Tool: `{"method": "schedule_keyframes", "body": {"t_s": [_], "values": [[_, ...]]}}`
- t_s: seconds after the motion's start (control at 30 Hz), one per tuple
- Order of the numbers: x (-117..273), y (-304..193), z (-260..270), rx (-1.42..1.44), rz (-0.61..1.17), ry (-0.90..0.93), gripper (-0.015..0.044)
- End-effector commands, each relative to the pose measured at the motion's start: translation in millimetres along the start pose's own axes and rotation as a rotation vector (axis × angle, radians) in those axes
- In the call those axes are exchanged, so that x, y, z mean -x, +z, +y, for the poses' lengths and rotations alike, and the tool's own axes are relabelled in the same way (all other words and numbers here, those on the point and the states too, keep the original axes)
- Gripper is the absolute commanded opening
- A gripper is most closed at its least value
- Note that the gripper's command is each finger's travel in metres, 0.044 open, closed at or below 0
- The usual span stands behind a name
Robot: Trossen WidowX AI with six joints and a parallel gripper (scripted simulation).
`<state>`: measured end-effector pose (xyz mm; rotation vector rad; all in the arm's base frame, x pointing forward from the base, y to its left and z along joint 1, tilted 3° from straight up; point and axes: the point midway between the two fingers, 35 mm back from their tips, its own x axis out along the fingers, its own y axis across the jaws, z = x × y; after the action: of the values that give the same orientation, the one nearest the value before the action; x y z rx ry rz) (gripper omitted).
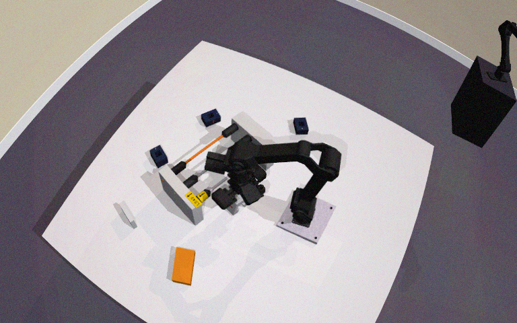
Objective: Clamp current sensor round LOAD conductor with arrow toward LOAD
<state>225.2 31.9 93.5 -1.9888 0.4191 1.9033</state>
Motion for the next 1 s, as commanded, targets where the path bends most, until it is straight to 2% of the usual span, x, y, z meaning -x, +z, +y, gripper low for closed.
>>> {"method": "schedule_keyframes", "body": {"t_s": [0.0,0.17,0.77,0.97], "values": [[4,-1,0,0.0,-0.001,0.0,0.0124],[23,-3,-2,0.0,0.0,-0.001,0.0],[103,0,0,0.0,-0.001,-0.002,0.0],[105,0,0,-0.085,0.004,-0.001,0.0]]}}
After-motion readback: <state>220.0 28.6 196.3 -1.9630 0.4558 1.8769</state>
